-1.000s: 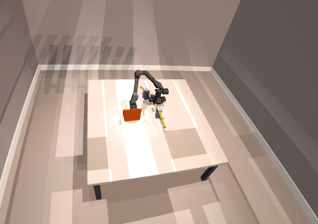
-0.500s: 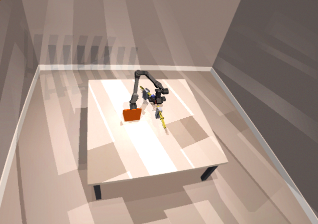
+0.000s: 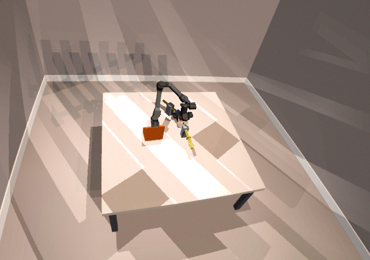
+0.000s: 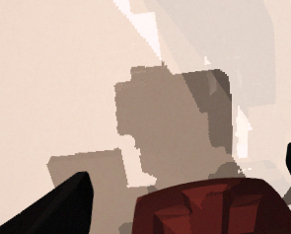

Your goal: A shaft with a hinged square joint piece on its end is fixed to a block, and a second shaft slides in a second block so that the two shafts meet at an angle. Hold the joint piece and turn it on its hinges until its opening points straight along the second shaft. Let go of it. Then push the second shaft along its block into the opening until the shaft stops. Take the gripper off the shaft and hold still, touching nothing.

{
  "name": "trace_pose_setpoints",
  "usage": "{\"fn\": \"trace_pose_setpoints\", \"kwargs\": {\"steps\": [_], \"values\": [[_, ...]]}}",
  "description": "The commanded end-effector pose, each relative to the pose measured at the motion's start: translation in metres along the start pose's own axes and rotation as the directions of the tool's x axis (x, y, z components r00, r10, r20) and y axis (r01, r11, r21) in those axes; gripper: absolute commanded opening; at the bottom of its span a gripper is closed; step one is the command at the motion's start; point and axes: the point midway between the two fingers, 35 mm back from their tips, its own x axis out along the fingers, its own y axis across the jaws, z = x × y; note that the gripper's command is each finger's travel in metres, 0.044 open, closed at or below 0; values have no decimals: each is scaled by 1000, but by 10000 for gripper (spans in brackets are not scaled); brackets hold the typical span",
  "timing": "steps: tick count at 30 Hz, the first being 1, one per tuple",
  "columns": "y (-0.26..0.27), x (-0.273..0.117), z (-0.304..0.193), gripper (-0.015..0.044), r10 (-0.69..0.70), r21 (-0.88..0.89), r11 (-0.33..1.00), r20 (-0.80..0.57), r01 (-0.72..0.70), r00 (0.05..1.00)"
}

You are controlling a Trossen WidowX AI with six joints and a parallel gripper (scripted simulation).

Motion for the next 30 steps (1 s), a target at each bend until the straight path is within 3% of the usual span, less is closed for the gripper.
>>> {"fn": "trace_pose_setpoints", "kwargs": {"steps": [1, 12, 17, 24, 30], "values": [[0, 0, 0, 440, 0, -1, 1000, 1, 0, 1000], [0, -1, 0, 440, 0, -1, 1000, 5, 0, 1000], [0, -28, -3, 440, -3, 1, 1000, 112, 2, 994], [0, -29, -3, 440, -3, -4, 1000, 116, 3, 993], [3, -46, -1, 440, -6, -183, 983, 106, 25, 994]]}}
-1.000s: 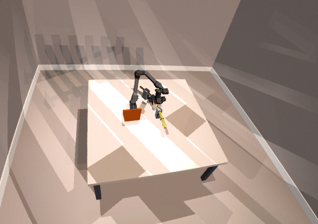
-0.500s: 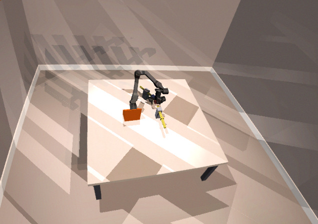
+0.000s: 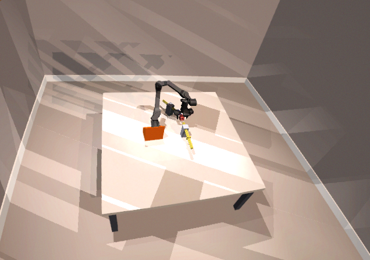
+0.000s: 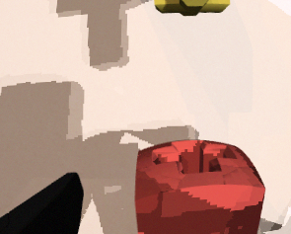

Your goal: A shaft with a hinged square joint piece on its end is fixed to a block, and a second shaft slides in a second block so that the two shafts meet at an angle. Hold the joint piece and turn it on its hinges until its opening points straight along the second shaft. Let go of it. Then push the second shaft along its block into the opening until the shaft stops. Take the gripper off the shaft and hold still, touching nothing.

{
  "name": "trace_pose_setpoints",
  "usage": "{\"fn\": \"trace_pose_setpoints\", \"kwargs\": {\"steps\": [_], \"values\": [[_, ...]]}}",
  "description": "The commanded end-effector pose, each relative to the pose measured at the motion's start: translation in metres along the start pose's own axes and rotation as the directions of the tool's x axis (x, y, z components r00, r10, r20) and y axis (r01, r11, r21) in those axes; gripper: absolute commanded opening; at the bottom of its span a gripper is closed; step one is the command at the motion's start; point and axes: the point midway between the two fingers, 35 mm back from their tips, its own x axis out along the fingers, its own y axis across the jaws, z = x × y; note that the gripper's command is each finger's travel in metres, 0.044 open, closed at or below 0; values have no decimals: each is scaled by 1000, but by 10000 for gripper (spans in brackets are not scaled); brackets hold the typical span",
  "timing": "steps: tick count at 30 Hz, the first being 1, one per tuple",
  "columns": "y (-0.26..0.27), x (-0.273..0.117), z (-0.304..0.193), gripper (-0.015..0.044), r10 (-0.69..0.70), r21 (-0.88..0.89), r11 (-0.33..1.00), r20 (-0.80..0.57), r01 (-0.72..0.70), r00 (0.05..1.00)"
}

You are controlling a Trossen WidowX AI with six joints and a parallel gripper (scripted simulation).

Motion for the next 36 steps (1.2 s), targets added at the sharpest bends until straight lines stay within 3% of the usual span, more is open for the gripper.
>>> {"fn": "trace_pose_setpoints", "kwargs": {"steps": [1, 11, 21, 33, 36], "values": [[4, -14, 3, 440, 3, -133, 991, -3, -3, 1000], [6, -48, 10, 440, 4, -458, 889, -24, -15, 1000], [4, -82, 15, 440, 12, -727, 685, -56, -49, 998], [-1, -123, 18, 440, 28, -934, 342, -103, -107, 994], [-2, -125, 18, 440, 30, -941, 321, -106, -110, 994]]}}
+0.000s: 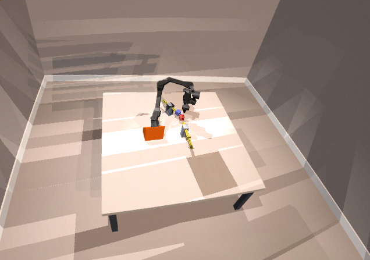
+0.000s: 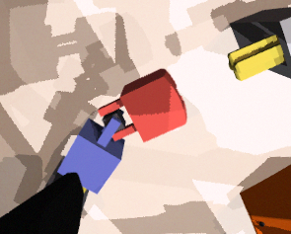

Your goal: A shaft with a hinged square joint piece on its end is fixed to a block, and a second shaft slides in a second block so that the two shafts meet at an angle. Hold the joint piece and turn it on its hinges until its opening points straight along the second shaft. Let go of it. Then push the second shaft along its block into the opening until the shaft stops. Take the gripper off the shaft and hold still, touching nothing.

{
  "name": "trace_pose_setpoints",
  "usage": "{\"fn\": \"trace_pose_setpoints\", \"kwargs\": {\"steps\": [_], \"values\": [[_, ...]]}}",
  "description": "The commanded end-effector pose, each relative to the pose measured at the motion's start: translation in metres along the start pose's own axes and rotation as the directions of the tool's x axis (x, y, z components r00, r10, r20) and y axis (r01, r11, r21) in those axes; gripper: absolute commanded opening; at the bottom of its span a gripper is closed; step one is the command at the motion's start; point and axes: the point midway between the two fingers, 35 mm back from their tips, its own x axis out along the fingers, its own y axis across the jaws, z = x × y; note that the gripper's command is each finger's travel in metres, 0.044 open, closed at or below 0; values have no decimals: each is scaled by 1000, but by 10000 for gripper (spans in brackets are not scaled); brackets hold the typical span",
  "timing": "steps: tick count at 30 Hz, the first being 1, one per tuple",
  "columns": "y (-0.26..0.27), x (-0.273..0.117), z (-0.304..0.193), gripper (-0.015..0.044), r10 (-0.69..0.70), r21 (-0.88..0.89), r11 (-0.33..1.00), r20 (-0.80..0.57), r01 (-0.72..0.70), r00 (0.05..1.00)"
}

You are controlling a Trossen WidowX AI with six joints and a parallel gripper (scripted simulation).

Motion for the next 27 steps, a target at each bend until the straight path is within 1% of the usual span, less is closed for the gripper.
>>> {"fn": "trace_pose_setpoints", "kwargs": {"steps": [1, 6, 10, 18, 27], "values": [[1, -6, -1, 440, 12, -71, 997, -3, -12, 1000], [1, -6, -1, 440, 12, -71, 997, -3, -12, 1000], [-2, -5, 0, 440, 12, -24, 1000, -9, -12, 1000], [-19, 6, 9, 440, 69, 231, 971, -45, -57, 997], [-39, 20, 16, 440, 141, 507, 858, -78, -82, 987]]}}
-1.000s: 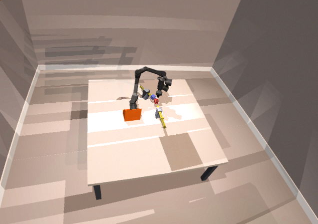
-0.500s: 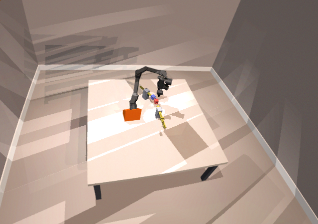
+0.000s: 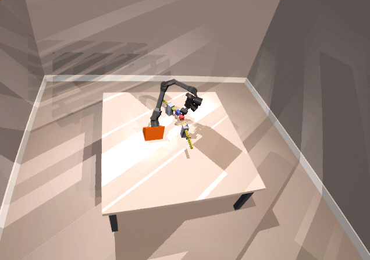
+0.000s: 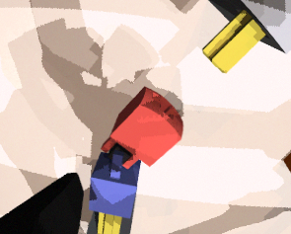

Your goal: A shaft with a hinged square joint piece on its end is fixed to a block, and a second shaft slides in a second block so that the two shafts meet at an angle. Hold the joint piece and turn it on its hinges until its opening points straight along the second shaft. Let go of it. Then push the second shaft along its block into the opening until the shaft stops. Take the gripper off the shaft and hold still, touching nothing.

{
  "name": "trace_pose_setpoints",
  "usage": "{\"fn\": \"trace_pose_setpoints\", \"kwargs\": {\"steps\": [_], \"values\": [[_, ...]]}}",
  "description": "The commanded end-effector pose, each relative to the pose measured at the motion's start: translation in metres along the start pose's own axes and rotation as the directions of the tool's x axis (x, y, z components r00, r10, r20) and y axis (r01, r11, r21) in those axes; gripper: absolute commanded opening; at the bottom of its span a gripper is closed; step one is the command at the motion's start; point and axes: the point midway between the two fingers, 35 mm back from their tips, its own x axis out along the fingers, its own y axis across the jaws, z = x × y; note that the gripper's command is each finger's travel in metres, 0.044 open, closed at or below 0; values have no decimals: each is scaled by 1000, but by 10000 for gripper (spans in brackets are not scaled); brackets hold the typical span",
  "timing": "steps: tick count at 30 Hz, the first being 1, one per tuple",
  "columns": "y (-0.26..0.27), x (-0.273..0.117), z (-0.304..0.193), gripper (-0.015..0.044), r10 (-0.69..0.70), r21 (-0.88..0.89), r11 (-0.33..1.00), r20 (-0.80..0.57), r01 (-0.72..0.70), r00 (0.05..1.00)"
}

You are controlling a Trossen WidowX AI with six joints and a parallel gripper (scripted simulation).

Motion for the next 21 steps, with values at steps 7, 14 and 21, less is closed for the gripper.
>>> {"fn": "trace_pose_setpoints", "kwargs": {"steps": [7, 14, 21], "values": [[-21, 15, 16, 440, 72, 355, 934, -69, -43, 995], [-34, 23, 25, 440, 124, 561, 827, -103, -45, 987], [-47, 32, 33, 440, 179, 736, 677, -132, -25, 975]]}}
